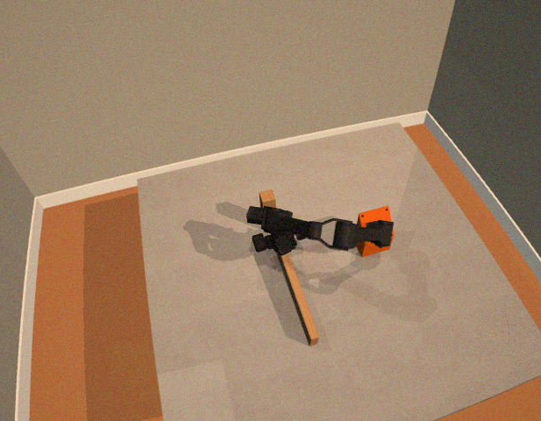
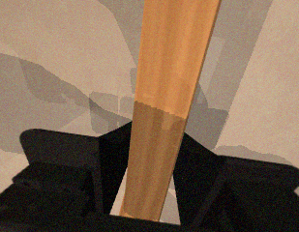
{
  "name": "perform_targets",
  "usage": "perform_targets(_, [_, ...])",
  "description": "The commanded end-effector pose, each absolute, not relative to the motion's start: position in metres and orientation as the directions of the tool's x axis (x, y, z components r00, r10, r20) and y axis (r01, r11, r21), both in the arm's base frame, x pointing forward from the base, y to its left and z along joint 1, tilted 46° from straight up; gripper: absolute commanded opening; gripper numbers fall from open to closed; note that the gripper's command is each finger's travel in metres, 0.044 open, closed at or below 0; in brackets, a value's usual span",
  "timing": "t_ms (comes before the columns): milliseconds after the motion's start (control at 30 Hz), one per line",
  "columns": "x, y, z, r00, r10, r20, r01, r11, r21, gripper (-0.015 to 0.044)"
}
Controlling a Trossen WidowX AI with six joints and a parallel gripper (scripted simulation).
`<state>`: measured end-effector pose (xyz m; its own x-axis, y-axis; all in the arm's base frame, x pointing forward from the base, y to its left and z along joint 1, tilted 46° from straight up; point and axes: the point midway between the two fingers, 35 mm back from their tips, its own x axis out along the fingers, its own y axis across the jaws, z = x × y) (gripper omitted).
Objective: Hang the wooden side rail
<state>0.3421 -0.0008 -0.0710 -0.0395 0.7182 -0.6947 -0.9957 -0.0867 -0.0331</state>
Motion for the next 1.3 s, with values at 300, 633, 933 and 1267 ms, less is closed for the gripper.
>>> perform_targets(300, [0.3422,-0.0059,-0.0730,-0.031,0.711,-0.702,-0.995,-0.087,-0.043,0.0000])
perform_targets(633, [0.3416,-0.0069,-0.0736,-0.031,0.711,-0.702,-0.995,-0.087,-0.043,0.0000])
perform_targets(933, [0.3424,-0.0076,-0.0740,-0.031,0.711,-0.702,-0.995,-0.087,-0.043,0.0000])
perform_targets(1267, [0.3431,-0.0086,-0.0740,-0.031,0.711,-0.702,-0.995,-0.087,-0.043,0.0000])
